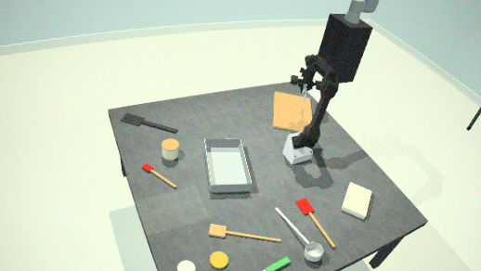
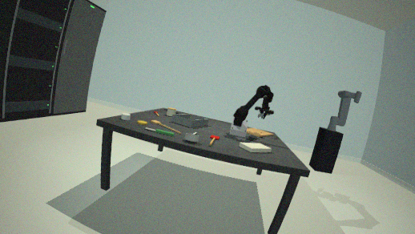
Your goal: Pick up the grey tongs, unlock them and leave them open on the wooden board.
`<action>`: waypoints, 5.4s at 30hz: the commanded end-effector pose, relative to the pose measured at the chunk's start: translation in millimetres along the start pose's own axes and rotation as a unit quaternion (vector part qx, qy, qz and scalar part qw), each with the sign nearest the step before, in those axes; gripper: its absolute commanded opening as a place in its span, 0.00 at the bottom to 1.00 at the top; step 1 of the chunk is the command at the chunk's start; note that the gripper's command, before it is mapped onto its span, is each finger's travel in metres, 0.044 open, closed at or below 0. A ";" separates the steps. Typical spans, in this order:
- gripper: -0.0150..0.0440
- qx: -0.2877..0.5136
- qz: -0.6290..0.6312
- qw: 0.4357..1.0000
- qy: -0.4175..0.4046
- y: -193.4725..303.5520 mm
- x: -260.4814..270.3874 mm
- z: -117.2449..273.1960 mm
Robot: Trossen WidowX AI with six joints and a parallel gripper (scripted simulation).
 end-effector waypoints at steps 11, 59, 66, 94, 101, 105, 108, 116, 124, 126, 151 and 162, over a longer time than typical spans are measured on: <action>0.00 -0.082 0.003 0.997 -0.007 -0.2 1.5 -4.8; 0.00 -0.346 0.007 0.938 0.016 54.2 -0.3 -11.9; 0.00 -0.381 0.007 0.924 0.025 69.0 -1.8 -10.2; 0.00 -0.385 0.007 0.923 0.026 70.5 -2.0 -10.0; 0.00 -0.385 0.007 0.923 0.026 70.5 -2.0 -10.0; 0.00 -0.384 0.007 0.923 0.026 70.1 -2.0 -10.0; 0.00 -0.376 0.007 0.926 0.024 66.7 -1.6 -10.5; 0.00 -0.336 0.007 0.942 0.014 50.3 -0.1 -12.3; 0.00 -0.294 0.007 0.956 0.006 35.7 1.2 -13.3; 0.00 -0.283 0.007 0.959 0.004 32.5 1.5 -13.4; 0.00 -0.144 0.004 0.989 -0.008 4.7 2.4 -9.7; 0.00 -0.082 0.002 0.997 -0.007 -0.3 1.5 -5.1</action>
Point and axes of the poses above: the point midway between the two fingers, 35 mm back from their tips, its own z axis back along the fingers, its own x axis across the jaws, y = z × x, the point moved 4 cm from there along z, back along the fingers, and after that the axes turned 2 degrees about z, right-handed, at the moved point
